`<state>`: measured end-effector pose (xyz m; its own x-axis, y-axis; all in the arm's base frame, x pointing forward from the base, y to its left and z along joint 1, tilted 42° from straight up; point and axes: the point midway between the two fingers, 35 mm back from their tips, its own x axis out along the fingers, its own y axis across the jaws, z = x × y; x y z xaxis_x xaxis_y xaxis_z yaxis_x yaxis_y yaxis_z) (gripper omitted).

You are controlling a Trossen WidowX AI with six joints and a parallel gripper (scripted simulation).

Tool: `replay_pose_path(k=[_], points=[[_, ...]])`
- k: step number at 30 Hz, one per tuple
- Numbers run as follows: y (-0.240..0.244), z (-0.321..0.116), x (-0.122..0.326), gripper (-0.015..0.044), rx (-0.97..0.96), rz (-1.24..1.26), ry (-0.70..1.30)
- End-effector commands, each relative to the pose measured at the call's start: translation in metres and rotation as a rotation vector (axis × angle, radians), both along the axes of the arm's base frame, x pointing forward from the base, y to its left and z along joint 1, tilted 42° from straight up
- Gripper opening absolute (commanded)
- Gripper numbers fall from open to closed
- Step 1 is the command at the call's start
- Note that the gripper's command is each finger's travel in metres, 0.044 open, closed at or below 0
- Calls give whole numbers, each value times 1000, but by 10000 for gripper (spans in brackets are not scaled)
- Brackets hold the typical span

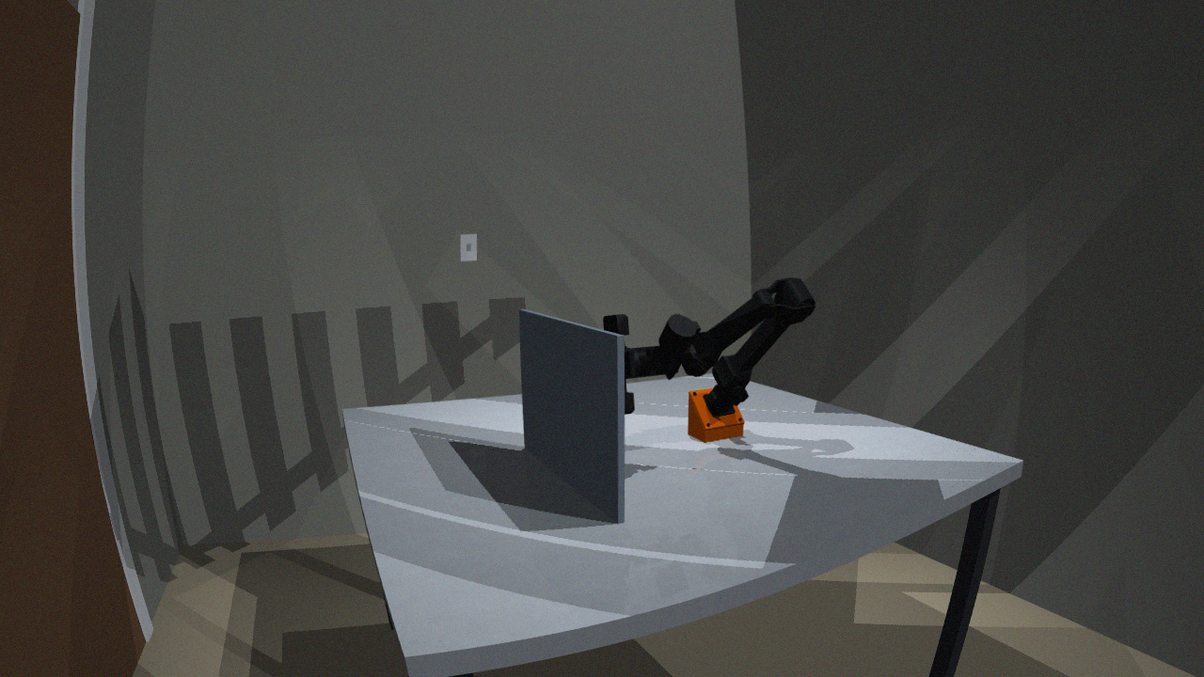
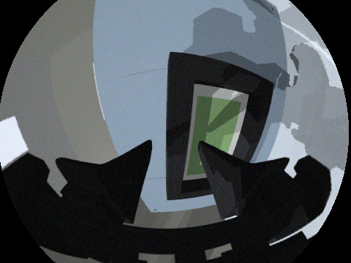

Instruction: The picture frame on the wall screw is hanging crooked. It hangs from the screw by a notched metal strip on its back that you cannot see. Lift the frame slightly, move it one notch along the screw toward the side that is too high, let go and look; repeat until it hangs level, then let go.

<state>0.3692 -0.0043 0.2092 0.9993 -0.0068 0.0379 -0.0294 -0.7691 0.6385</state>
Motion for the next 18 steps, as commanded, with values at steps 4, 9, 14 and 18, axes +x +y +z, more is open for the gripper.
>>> replay_pose_path(k=[4, 9, 14, 18], points=[[0, 1, 0, 260, -5, -2, -3], [0, 1, 0, 260, -5, -2, -3], [0, 1, 0, 181, -5, -2, -3], [0, 1, 0, 76, -5, -2, -3]])
